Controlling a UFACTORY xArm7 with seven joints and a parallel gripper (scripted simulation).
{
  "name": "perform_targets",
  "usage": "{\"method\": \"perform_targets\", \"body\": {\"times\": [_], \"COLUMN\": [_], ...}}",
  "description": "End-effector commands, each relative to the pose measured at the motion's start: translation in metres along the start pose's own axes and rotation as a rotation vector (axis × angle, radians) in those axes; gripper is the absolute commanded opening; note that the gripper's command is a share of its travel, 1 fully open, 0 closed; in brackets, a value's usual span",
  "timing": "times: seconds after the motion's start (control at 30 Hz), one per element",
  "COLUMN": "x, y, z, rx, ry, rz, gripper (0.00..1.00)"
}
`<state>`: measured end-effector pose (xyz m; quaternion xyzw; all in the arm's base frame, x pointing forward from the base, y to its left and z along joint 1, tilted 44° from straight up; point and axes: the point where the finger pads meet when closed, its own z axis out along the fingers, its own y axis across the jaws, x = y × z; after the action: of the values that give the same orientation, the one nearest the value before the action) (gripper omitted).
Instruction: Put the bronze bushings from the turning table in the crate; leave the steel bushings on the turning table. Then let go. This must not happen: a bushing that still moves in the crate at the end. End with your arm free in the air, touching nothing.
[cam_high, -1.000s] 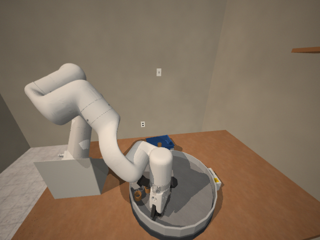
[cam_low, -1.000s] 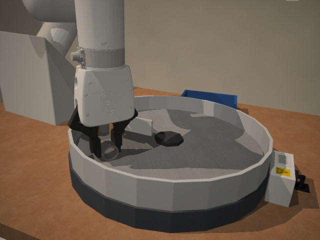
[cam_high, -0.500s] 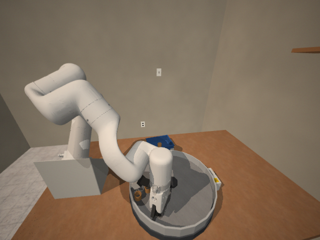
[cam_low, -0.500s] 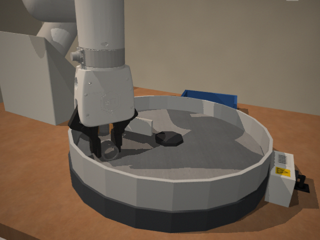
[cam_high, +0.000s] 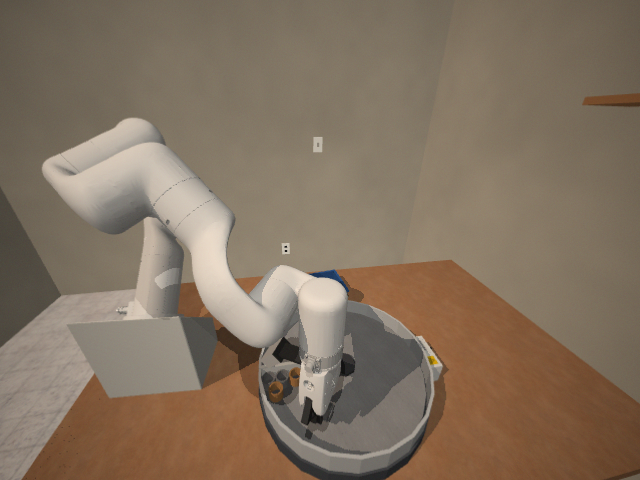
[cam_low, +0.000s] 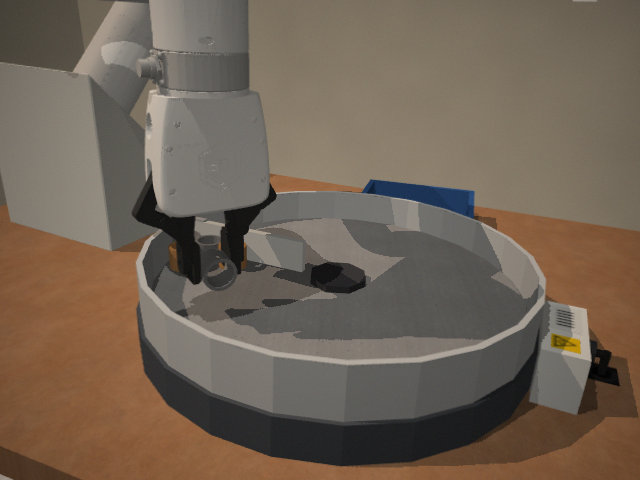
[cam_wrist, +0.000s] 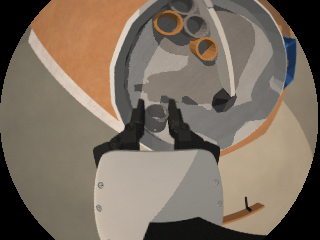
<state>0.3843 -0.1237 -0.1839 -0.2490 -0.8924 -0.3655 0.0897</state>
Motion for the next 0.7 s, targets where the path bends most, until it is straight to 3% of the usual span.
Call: {"method": "perform_targets", "body": {"times": [0.0, 0.3, 0.67], "x": [-0.001, -0.001, -0.001], "y": [0.0, 0.0, 0.0], "z": [-0.021, -0.038, -0.039], "rx": [0.001, 0.001, 0.001], "ry": [-0.004, -0.004, -0.004], "rz": [0.0, 0.0, 0.0], "gripper": [0.0, 0.0, 0.0]}}
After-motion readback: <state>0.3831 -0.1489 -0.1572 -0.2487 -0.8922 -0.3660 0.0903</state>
